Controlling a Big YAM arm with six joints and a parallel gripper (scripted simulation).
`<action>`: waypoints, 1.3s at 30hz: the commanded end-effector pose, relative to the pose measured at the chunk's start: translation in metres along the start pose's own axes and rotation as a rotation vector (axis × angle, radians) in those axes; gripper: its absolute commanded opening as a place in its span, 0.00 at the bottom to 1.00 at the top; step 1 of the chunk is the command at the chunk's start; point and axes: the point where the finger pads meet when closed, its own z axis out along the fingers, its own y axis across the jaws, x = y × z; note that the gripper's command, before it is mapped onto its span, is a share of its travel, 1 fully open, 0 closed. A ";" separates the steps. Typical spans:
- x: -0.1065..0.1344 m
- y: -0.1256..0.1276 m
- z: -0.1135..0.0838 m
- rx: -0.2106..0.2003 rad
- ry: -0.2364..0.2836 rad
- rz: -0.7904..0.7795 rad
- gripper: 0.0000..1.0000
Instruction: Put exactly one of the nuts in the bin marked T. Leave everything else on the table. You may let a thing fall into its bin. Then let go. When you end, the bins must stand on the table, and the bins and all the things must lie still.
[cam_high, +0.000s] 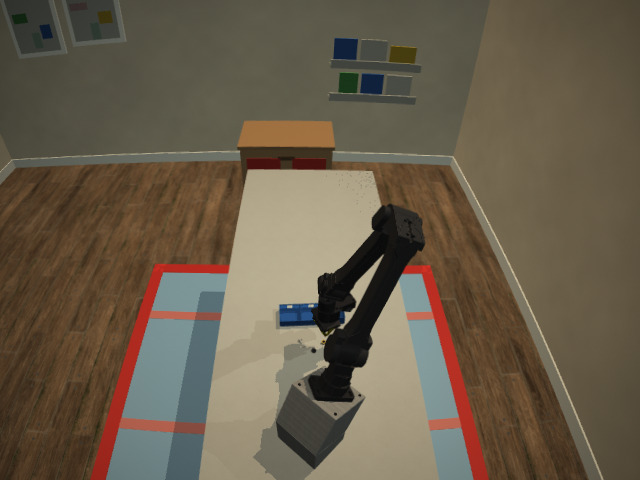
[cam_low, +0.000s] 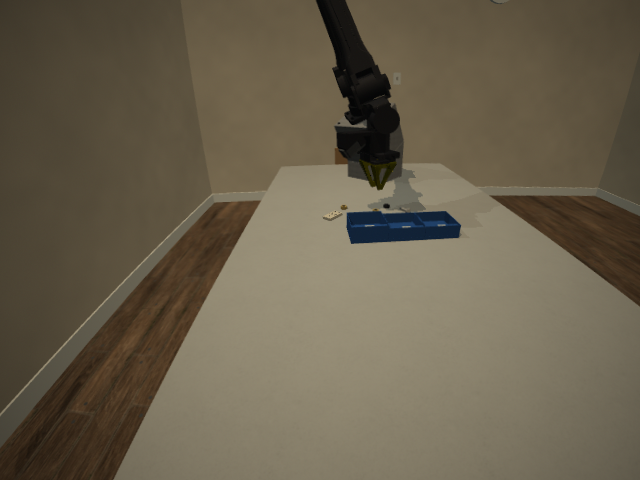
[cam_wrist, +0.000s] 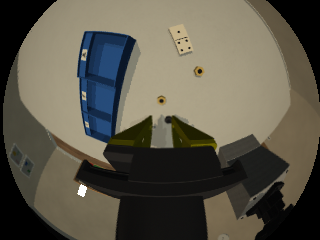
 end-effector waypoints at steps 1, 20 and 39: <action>0.001 0.000 -0.006 -0.007 -0.005 0.000 0.29; -0.009 0.011 0.009 -0.013 -0.012 0.006 0.29; -0.008 0.008 0.060 -0.005 -0.008 0.001 0.29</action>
